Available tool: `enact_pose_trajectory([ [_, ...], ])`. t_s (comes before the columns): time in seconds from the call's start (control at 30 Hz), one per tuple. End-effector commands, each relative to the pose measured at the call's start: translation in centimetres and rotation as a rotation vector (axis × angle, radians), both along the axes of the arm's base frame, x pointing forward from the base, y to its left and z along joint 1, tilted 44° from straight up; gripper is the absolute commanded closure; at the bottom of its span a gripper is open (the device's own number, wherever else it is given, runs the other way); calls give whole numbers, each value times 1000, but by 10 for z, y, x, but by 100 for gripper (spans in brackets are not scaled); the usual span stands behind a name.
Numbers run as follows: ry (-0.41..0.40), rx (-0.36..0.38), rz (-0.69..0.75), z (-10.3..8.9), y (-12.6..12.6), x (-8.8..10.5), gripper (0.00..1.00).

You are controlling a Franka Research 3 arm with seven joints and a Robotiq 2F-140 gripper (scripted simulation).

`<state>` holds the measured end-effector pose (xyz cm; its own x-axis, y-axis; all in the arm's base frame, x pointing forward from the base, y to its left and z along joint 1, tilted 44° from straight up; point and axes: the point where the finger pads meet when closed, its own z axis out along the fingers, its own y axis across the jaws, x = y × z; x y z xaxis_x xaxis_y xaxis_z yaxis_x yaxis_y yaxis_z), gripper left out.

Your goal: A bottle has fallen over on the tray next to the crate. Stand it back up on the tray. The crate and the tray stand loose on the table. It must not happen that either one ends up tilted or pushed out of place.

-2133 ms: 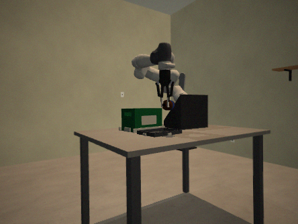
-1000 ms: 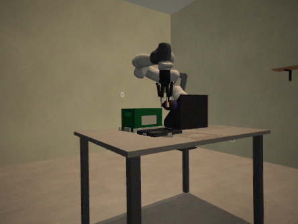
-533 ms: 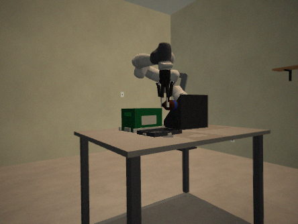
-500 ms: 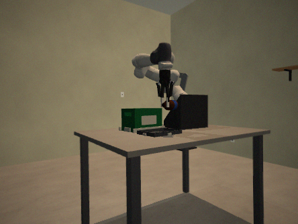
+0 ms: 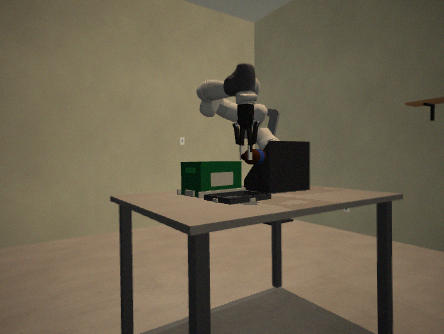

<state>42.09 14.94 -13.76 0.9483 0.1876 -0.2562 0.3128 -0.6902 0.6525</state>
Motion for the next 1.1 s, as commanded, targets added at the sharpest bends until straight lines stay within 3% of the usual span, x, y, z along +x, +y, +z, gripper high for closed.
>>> enact_pose_trajectory([
  [0.0,-4,4,-3,1,2,0,100],
  [0.4,-20,3,-19,0,2,0,100],
  [0.87,-157,-8,-159,0,2,0,100],
  [1.07,-181,-10,-183,1,2,0,100],
])
